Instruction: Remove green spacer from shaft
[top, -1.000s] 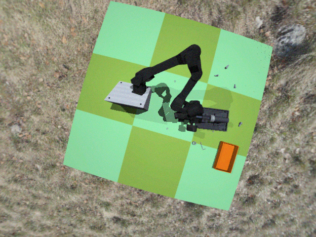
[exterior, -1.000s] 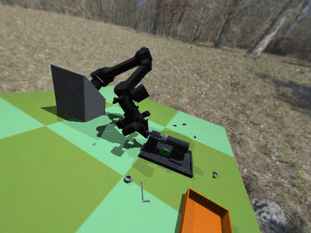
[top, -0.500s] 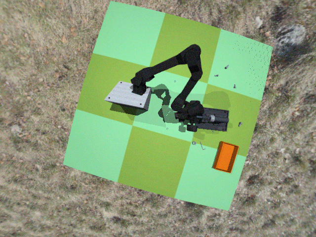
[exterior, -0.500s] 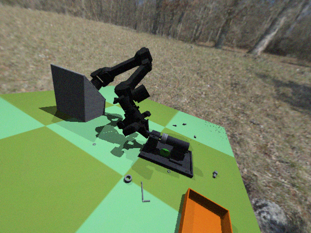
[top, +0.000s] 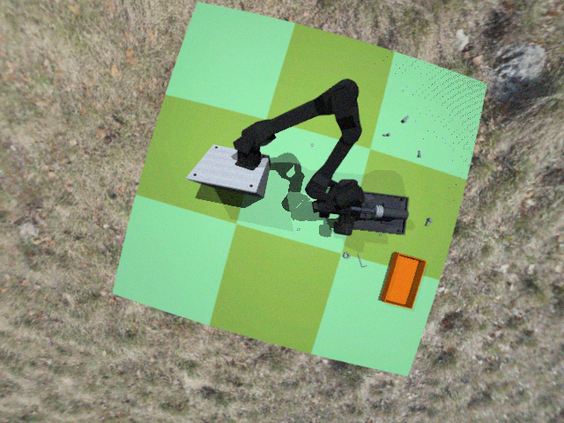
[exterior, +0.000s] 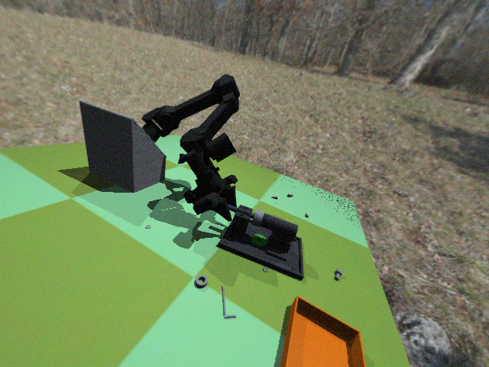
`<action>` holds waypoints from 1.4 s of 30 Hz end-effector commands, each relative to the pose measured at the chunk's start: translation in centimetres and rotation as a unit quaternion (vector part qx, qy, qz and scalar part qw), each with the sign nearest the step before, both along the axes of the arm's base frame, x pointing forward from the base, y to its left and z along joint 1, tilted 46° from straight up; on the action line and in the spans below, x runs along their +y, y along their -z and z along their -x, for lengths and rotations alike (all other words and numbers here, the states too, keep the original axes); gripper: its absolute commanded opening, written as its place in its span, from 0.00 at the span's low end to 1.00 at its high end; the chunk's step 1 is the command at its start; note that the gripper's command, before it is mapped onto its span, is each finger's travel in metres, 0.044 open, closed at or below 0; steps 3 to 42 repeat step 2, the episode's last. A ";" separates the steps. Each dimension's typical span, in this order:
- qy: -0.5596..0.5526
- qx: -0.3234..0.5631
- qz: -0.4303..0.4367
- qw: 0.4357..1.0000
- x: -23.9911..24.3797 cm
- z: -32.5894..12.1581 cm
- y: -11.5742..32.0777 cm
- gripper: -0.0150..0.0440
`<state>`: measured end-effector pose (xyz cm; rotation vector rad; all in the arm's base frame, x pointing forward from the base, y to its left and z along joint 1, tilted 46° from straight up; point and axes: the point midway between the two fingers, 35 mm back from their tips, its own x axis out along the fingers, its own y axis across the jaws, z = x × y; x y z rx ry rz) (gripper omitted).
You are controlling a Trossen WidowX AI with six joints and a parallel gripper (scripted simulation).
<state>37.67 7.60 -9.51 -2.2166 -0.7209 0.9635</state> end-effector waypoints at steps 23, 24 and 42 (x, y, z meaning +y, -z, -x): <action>0.000 0.001 0.001 1.000 -0.6 0.4 -0.3 0.88; 0.000 0.001 0.001 1.000 -0.6 0.4 -0.3 0.88; 0.000 0.001 0.001 1.000 -0.6 0.4 -0.3 0.88</action>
